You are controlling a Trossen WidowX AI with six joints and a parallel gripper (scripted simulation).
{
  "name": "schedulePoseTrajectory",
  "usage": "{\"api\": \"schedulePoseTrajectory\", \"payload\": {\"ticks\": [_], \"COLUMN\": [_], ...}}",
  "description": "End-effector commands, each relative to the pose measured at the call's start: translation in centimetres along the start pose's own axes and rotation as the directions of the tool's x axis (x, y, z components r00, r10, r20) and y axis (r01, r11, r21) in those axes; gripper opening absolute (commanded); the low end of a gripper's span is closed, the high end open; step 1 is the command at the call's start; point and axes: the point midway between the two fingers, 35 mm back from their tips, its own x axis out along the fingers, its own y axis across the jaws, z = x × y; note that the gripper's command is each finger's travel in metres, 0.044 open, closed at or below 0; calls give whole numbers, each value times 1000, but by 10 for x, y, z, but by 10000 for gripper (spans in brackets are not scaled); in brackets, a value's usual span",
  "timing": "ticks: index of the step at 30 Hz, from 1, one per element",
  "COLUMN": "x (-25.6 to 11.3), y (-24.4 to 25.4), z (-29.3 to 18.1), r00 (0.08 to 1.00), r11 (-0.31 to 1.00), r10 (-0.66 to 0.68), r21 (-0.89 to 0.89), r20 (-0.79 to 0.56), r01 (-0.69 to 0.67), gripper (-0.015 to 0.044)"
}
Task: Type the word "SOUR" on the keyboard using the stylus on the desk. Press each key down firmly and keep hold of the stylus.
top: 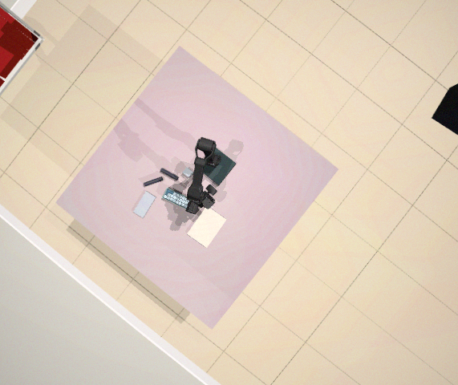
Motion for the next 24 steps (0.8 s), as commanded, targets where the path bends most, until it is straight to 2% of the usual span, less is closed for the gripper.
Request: {"api": "schedulePoseTrajectory", "payload": {"ticks": [1,12,24], "x": [-1,-19,-56], "y": [-14,-47,-85], "z": [-18,-61,-95], "r00": [988,854,566], "r11": [999,993,973], "r10": [-24,-90,-174], "r21": [-27,-115,-230], "r20": [-152,-512,-806], "r01": [20,35,-28], "gripper": [0,0,0]}}
